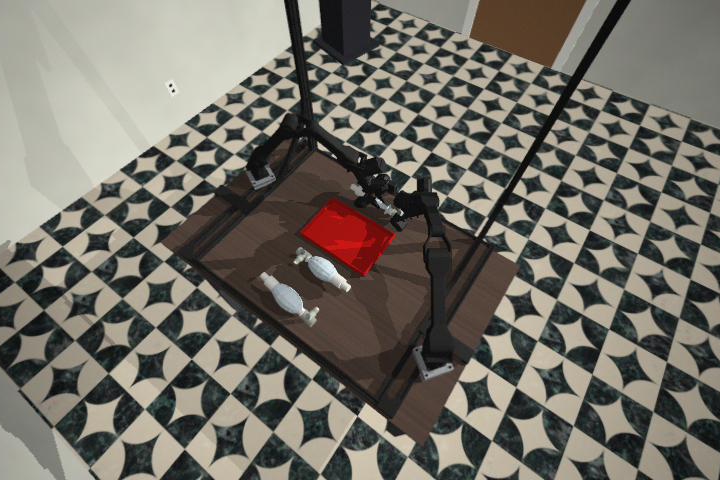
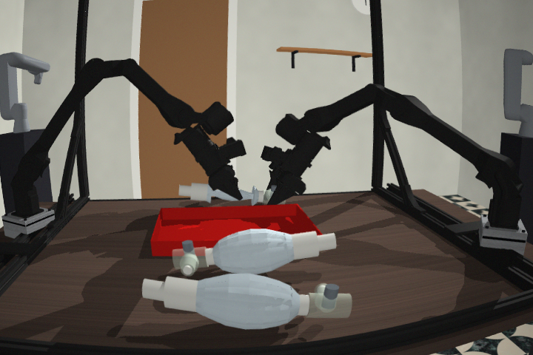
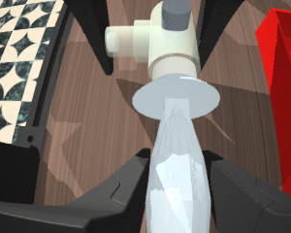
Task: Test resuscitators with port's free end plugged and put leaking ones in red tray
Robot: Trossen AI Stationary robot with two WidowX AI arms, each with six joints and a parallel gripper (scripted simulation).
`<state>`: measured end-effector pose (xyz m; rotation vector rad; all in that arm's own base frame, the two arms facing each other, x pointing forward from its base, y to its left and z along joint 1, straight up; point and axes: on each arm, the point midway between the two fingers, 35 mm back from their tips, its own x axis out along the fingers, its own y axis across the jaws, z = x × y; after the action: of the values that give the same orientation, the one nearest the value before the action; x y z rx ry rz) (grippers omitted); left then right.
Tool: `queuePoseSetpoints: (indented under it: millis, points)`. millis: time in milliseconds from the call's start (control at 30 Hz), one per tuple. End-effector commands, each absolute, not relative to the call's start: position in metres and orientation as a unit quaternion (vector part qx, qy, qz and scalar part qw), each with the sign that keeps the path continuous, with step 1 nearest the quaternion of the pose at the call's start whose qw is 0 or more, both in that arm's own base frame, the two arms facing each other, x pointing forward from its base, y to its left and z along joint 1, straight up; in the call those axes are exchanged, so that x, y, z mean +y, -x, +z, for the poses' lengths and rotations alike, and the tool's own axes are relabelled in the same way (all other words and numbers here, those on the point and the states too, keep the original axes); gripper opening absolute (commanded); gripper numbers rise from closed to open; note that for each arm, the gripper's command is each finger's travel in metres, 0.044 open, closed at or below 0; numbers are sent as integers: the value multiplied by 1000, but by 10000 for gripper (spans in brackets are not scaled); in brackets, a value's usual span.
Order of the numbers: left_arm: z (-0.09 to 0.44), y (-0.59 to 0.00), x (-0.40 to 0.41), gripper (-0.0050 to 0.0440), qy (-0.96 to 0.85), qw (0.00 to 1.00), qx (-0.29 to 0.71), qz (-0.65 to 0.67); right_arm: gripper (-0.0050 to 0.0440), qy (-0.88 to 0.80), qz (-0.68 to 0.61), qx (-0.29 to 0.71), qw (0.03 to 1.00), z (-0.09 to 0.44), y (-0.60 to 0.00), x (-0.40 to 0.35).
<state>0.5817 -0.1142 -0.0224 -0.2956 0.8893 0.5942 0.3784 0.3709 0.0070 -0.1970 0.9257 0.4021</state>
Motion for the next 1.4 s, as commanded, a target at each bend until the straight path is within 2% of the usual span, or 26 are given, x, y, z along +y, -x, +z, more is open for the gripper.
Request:
queuePoseSetpoints:
  millis: [0,700,733,1367]
  points:
    - [-22,-582,-114,0,138,850,423,281,0,94,193,443,871,7,-378,371]
    - [-22,-582,-114,0,140,850,422,282,0,94,192,443,871,7,-378,371]
    - [-22,-582,-114,440,140,850,422,282,0,94,192,443,871,7,-378,371]
    - [-22,-582,-114,440,140,850,422,282,0,95,192,443,871,7,-378,371]
